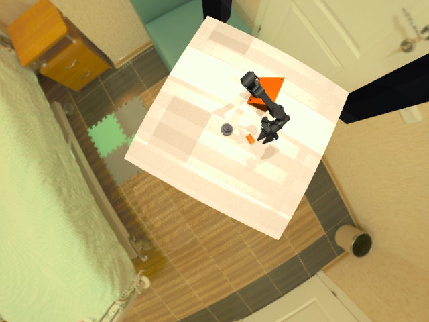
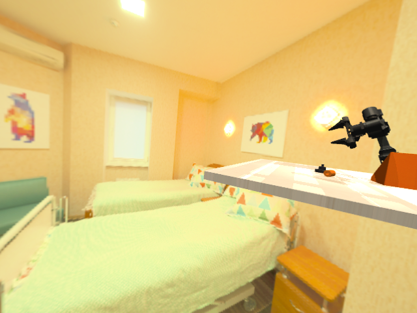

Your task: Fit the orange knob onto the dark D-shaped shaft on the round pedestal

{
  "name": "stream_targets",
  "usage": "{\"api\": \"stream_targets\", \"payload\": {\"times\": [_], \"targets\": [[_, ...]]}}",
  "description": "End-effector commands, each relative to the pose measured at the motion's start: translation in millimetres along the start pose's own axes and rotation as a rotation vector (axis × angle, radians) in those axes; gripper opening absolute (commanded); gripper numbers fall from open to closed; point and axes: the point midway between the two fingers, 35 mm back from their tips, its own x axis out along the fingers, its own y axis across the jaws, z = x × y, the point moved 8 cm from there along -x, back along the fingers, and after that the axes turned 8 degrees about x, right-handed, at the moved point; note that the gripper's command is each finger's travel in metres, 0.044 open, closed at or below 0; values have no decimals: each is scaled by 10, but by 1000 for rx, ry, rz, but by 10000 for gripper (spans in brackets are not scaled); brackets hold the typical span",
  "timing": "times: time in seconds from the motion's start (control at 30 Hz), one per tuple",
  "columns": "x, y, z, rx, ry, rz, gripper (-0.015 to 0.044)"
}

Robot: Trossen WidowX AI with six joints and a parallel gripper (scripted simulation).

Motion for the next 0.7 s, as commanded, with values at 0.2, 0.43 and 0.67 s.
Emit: {"api": "stream_targets", "payload": {"times": [0.2,0.43,0.67], "targets": [[641,-465,-391,-1365,229,-265,440],[841,-558,-365,-1768,383,-403,440],[967,-609,-239,-2116,573,-564,440]]}}
